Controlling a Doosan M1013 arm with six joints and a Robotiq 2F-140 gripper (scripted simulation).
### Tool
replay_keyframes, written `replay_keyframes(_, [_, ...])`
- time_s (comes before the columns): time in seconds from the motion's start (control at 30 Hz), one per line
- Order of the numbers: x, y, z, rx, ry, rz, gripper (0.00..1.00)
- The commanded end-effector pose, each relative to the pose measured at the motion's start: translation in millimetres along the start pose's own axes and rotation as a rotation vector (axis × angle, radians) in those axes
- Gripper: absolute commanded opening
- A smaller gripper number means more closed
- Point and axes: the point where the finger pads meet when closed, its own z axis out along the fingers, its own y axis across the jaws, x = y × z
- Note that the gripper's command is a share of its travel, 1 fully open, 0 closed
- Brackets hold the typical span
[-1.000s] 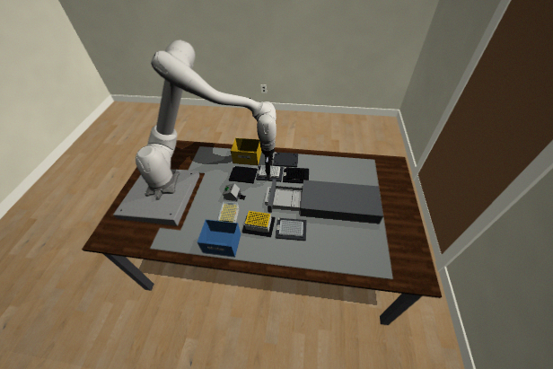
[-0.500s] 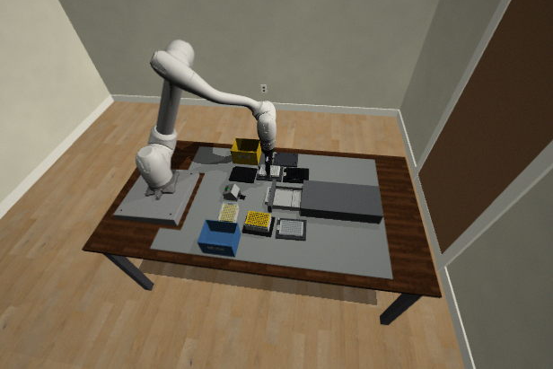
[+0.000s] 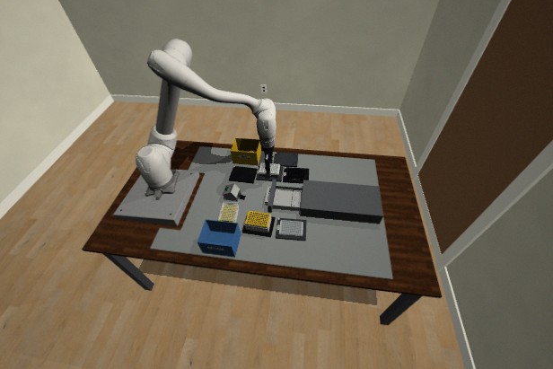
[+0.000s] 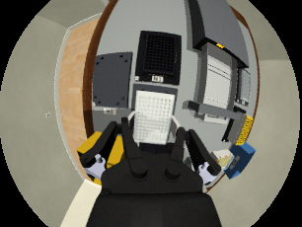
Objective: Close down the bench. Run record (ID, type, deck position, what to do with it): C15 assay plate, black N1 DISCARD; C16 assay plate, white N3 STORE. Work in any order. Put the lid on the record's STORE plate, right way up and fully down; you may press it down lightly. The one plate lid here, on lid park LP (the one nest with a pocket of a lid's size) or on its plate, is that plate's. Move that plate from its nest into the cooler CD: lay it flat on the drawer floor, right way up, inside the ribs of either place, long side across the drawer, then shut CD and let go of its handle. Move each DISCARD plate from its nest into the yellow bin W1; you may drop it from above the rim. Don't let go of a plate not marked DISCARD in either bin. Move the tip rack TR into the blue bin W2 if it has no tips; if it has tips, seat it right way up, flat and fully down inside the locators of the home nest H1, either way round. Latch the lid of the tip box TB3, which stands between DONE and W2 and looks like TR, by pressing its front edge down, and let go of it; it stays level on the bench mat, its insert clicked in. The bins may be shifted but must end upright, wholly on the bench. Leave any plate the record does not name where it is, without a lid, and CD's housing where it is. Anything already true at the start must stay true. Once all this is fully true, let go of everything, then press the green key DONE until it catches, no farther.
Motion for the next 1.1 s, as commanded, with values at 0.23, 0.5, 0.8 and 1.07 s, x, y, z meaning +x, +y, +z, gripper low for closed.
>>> replay_keyframes(0.23, [0.0, 0.0, -12.2, 0.0, 0.0, 0.0, 0.0])
replay_keyframes(0.5, [0.0, 0.0, -20.2, 0.0, 0.0, 0.0, 0.0])
replay_keyframes(0.8, [0.0, 0.0, -32.2, 0.0, 0.0, 0.0, 0.0])
replay_keyframes(1.07, [0.0, 0.0, -40.2, 0.0, 0.0, 0.0, 0.0])
